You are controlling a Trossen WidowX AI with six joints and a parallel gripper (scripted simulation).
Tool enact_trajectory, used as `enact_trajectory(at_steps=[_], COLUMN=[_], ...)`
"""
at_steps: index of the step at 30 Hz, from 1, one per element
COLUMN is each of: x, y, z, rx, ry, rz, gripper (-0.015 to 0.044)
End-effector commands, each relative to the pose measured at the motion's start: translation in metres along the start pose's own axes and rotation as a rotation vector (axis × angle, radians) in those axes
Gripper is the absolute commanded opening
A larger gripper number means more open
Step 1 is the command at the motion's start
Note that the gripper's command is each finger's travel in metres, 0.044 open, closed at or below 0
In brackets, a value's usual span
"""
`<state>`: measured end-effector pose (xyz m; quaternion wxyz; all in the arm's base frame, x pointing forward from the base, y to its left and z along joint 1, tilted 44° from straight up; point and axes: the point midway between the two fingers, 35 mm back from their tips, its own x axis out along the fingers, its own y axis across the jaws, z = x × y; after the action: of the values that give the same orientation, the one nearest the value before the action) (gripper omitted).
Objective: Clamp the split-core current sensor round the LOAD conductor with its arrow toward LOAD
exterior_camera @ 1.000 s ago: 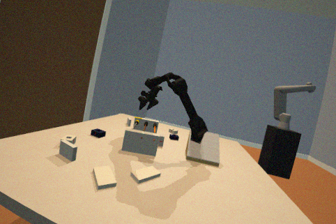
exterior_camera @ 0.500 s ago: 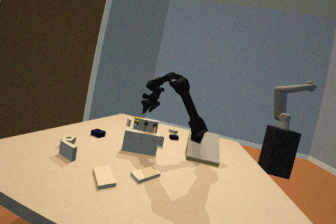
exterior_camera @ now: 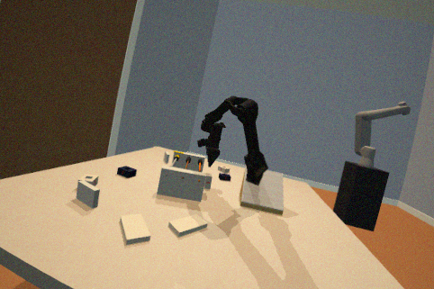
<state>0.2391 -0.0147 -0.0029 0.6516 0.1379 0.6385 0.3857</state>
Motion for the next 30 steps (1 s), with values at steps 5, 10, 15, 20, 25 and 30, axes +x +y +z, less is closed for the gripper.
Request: enact_trajectory(at_steps=[5, 10, 15, 20, 25, 30], x=[0.007, 0.015, 0.023, 0.032, 0.04, 0.048], y=[0.004, 0.003, 0.003, 0.003, 0.003, 0.004], z=[-0.005, -0.004, -0.004, -0.004, -0.004, -0.005], rx=[-0.021, -0.02, -0.02, -0.02, -0.021, -0.021], ry=[0.012, 0.012, 0.012, 0.012, 0.012, 0.011], rz=[0.004, 0.004, 0.004, 0.004, 0.004, 0.005], gripper=[0.044, 0.044, 0.044, 0.044, 0.044, 0.044])
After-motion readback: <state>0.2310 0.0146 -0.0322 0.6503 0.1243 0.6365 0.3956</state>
